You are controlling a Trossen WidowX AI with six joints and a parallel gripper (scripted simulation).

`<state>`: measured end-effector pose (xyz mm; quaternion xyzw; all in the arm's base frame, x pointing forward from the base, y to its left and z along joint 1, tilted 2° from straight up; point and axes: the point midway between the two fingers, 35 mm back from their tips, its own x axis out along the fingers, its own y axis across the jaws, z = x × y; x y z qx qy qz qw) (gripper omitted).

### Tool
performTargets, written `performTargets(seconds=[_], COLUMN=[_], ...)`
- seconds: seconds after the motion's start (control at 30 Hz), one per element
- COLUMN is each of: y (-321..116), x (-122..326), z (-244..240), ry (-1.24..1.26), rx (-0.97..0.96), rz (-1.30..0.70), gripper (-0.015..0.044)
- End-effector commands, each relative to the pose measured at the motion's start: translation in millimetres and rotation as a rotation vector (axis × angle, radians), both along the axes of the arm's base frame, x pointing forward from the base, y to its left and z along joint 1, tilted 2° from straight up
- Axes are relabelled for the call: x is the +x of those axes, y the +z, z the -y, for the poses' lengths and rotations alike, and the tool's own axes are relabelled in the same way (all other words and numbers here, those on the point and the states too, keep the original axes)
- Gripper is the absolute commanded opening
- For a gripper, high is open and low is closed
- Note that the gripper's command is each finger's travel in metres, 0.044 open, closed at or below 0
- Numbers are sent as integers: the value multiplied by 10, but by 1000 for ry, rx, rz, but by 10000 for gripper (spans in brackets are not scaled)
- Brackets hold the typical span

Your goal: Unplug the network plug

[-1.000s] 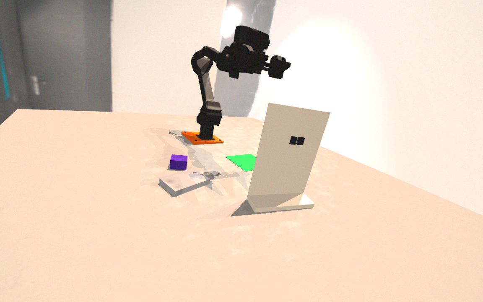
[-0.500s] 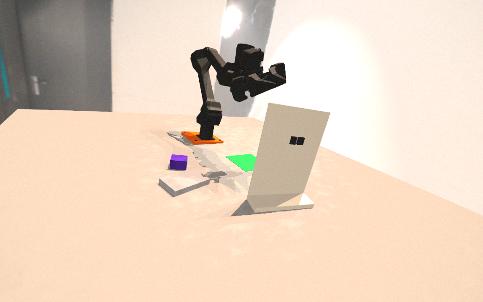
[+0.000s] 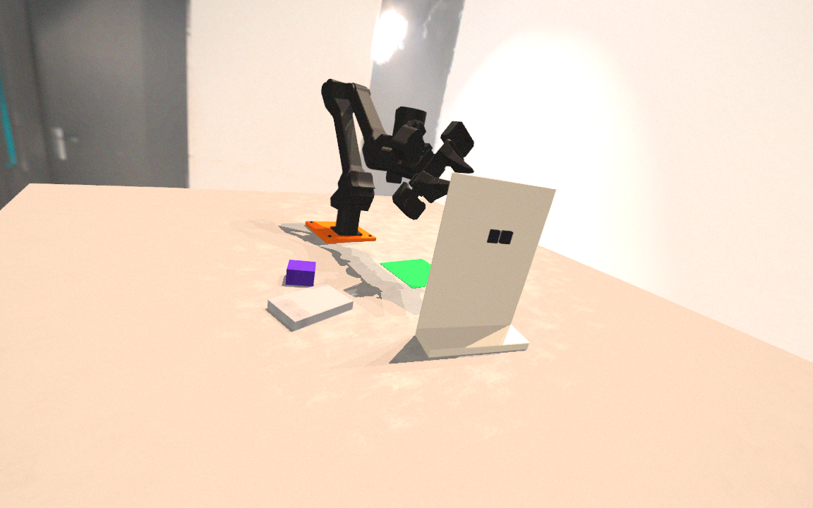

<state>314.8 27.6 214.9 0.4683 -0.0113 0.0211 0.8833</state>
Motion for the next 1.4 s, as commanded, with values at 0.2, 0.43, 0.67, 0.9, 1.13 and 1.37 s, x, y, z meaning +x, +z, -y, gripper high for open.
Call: performTargets(seconds=[0.2,0.43,0.67,0.9,1.13,1.37], y=[-409,-622,-641,-631,-612,-617], x=[-150,-290,-306,-235,-57,130], z=[-65,-92,-93,-86,-52,-3], ry=[11,17,17,15,16,17], rx=[368,602,625,621,620,622], rz=[-36,-54,-56,-58,-56,-53], gripper=[156,156,156,156,156,156])
